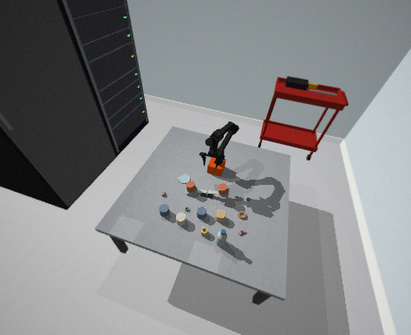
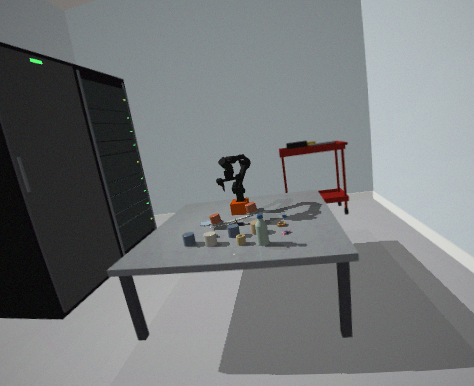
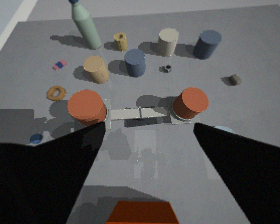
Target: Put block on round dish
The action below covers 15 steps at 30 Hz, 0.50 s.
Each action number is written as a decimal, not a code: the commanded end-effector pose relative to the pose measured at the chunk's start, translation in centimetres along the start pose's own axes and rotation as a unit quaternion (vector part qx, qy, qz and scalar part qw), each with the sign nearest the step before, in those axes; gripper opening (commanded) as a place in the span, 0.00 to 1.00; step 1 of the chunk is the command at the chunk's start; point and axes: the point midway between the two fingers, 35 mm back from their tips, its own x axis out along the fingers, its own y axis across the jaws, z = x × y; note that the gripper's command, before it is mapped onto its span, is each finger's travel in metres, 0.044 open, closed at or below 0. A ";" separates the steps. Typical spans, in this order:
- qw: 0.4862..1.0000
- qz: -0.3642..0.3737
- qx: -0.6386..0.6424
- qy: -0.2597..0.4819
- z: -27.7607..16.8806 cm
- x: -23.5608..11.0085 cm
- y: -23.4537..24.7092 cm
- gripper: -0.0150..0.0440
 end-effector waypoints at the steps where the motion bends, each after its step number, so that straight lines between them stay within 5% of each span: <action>1: 0.998 -0.013 0.056 0.022 1.0 0.4 -0.9 1.00; 15: 0.956 -0.063 0.263 0.111 3.5 3.5 -4.1 1.00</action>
